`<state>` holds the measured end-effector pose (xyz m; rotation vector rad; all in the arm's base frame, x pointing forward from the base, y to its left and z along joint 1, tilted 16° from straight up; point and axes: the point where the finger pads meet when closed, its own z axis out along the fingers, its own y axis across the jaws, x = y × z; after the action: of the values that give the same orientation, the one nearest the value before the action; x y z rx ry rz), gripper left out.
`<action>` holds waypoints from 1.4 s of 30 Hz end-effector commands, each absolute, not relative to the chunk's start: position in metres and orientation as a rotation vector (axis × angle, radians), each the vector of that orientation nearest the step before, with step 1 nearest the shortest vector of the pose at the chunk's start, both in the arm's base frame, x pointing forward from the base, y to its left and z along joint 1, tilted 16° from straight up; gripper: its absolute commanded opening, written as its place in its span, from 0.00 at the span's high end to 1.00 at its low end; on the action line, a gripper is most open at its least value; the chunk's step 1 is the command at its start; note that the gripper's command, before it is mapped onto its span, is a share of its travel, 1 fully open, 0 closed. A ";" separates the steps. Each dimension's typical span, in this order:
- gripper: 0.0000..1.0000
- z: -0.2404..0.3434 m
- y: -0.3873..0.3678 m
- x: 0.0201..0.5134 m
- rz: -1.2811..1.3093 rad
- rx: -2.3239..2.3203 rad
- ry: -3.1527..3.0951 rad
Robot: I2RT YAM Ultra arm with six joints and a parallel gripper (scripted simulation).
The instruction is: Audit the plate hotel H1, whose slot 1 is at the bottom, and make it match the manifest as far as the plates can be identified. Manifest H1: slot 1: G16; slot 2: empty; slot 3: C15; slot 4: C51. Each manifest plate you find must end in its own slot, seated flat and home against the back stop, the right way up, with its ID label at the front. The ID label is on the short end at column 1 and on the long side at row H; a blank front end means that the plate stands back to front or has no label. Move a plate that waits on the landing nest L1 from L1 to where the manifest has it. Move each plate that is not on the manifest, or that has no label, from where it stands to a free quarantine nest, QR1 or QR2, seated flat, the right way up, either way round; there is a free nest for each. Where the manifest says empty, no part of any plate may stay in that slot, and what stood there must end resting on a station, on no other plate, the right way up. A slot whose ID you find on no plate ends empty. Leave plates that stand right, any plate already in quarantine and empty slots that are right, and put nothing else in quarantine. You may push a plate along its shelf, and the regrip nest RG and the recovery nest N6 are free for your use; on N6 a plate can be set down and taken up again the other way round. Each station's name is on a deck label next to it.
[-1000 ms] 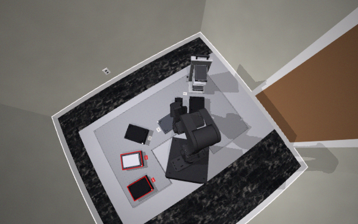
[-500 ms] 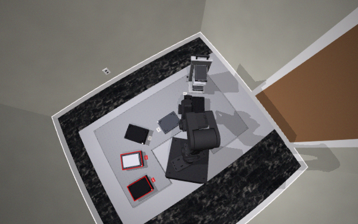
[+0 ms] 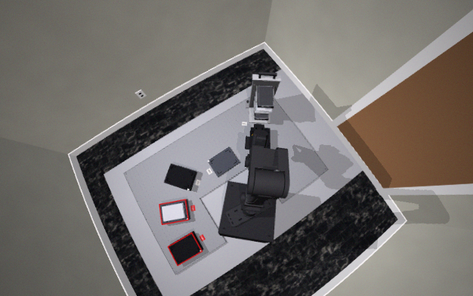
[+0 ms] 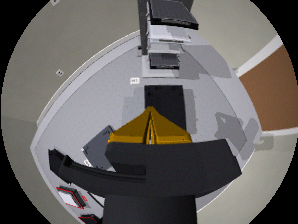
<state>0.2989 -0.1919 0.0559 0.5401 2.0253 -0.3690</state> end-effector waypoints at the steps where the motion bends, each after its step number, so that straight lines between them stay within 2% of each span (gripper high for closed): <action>1: 1.00 0.061 -0.193 0.303 -0.346 0.493 2.020; 16: 1.00 0.066 -0.238 0.289 -0.348 0.492 2.021; 17: 0.00 0.069 -0.237 0.288 -0.348 0.492 2.021; 42: 0.00 0.133 -0.229 0.272 -0.349 0.491 2.020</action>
<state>0.2725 -0.2317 0.1275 0.4930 2.0120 -0.3615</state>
